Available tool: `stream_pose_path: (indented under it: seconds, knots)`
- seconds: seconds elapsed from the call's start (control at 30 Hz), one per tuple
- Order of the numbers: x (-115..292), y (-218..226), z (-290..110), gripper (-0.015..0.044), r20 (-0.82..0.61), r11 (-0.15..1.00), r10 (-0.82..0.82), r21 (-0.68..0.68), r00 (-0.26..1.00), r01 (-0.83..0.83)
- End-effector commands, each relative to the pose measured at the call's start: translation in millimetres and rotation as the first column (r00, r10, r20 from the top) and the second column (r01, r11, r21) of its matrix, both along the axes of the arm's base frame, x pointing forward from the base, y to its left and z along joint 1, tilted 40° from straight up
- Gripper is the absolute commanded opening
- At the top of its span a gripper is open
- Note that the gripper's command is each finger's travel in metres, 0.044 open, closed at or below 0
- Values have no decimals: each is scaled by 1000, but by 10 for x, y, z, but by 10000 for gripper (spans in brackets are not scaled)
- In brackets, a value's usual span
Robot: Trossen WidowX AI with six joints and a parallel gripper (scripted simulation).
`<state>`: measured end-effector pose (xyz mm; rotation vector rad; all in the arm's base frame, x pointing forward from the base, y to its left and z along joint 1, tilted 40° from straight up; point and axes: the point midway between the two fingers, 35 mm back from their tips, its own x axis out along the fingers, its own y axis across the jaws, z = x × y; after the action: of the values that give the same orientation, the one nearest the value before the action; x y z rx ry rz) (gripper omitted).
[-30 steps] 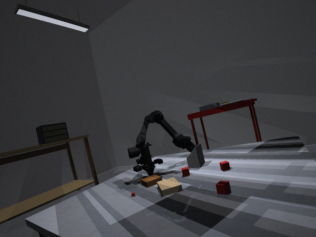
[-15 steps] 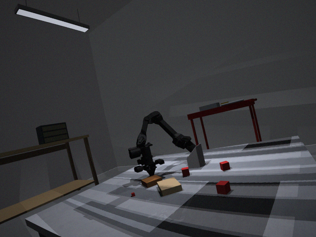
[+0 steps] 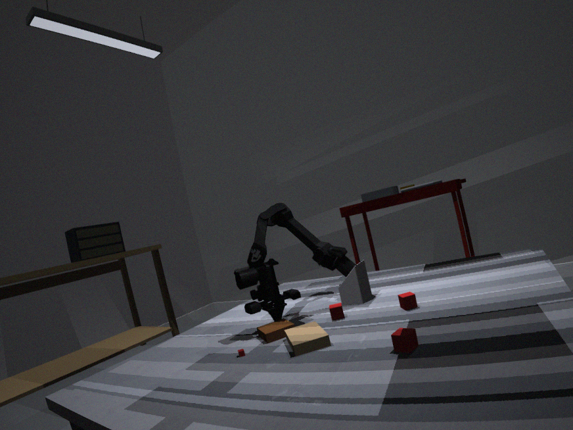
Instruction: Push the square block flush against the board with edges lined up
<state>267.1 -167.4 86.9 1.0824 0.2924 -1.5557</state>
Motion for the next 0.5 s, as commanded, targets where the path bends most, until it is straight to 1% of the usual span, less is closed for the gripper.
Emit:
stream_pose_path:
  seconds: [0.0, 0.47]
  knots:
    - [32, 39, -67, 0, -11, 1000, 0, 7, 1000, 0]
    - [148, 156, -155, 0, -10, 1000, 0, 8, 1000, 0]
